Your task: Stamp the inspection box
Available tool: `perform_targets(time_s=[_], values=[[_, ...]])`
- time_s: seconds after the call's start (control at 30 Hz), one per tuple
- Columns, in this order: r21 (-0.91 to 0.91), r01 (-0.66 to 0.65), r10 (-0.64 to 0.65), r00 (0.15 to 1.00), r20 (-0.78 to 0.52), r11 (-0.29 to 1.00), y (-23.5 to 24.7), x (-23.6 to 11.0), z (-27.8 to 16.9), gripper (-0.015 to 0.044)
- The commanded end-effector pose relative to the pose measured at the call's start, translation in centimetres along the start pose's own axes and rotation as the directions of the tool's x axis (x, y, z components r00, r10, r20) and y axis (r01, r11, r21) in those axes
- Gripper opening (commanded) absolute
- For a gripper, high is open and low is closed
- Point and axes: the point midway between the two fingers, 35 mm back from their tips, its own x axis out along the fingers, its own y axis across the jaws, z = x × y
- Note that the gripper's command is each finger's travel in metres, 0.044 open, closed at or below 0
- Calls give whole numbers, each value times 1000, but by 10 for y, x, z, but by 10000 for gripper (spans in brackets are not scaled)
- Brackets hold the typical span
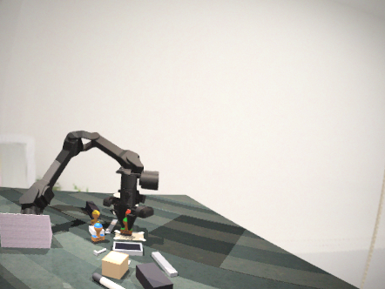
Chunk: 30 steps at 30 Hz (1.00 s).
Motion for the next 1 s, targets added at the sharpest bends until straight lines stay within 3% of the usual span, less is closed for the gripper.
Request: perform_targets(time_s=[0.0, 0.97], values=[[-2, 2, -2, 1000, 3, 1000, -1, -3, 0, 0], [-1, 4, -4, 1000, 1, 1000, -2, -38, 1, 0]])
